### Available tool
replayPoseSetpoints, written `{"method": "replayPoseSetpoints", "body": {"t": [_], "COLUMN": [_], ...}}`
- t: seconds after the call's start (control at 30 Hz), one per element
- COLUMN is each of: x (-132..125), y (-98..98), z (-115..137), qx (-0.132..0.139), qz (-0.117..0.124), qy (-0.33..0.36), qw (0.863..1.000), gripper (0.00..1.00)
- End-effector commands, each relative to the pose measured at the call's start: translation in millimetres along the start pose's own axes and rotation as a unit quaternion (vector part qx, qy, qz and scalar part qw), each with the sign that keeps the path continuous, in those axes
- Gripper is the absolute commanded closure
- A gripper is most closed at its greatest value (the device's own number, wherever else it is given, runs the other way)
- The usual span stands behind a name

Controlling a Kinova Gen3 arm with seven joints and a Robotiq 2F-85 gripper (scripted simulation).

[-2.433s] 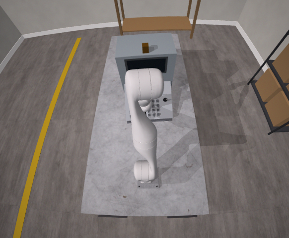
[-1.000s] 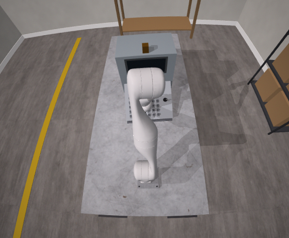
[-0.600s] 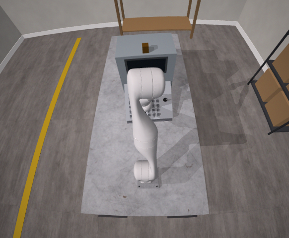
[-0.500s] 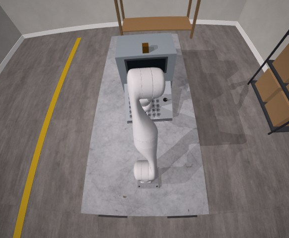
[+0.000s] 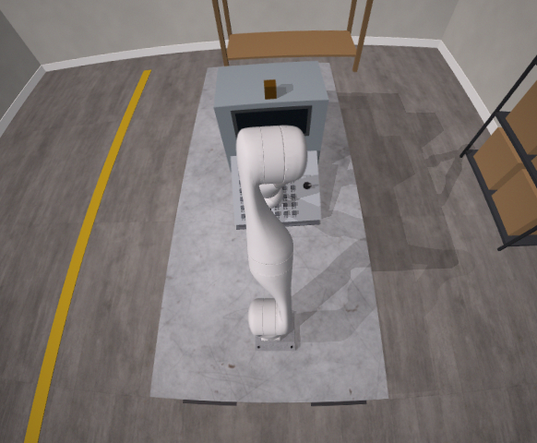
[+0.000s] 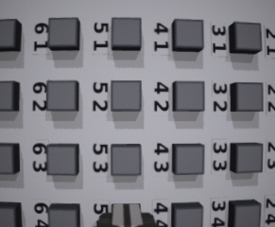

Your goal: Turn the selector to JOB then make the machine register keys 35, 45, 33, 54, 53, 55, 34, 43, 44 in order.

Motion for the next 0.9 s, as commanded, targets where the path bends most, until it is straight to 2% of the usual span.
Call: {"method": "replayPoseSetpoints", "body": {"t": [0.0,0.5,0.87], "x": [2,1,-2], "y": [1.7,0.8,-14.8], "z": [-1,0,1], "qx": [-0.001,0.0,0.002], "qz": [-0.002,-0.001,0.002], "qy": [-0.003,-0.003,-0.004], "qw": [1.0,1.0,1.0], "gripper": [0.9,0.9,0.9]}}
Point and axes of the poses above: the point where the finger pads meet when closed, its own y axis out along the fingers, its own x axis across the jaws, z = x × y, the point moved 2 cm from there along -y, back along the fingers, and after that the axes turned 1 degree about y, right-handed, at the moved point
